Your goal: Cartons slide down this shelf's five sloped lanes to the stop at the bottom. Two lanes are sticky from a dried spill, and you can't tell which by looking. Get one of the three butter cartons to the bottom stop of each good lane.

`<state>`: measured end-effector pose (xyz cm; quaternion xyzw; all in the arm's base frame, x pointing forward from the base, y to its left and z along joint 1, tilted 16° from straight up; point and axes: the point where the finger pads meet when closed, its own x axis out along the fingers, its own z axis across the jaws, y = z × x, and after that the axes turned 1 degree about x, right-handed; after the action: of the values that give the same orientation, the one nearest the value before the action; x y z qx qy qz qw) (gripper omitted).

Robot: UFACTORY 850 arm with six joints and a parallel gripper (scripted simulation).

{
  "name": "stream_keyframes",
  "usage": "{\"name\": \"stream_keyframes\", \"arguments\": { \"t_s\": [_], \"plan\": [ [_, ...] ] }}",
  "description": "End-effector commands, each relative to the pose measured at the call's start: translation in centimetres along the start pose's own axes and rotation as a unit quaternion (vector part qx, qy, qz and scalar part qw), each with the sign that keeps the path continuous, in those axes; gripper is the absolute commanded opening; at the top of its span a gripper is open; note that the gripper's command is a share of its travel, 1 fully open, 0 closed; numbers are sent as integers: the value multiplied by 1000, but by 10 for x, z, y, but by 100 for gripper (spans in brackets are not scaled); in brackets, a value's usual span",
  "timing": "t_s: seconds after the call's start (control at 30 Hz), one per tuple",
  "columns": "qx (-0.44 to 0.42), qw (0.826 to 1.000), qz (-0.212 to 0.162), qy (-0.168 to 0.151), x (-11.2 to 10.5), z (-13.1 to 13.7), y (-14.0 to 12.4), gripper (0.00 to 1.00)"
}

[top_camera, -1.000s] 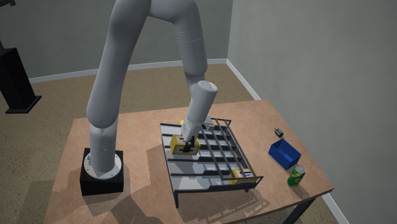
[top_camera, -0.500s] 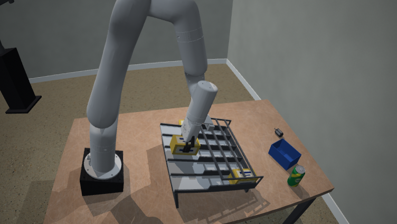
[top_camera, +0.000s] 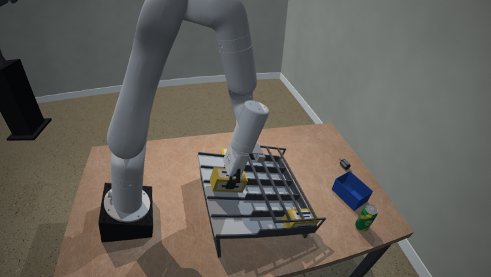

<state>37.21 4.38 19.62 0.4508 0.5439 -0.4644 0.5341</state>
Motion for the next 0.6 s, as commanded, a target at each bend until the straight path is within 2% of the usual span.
{"name": "stream_keyframes", "arguments": {
  "t_s": [0.0,0.57],
  "plan": [
    [0,1000,1,0,-1,0,1,0],
    [0,1000,1,0,2,-1,0,0]
  ]
}}
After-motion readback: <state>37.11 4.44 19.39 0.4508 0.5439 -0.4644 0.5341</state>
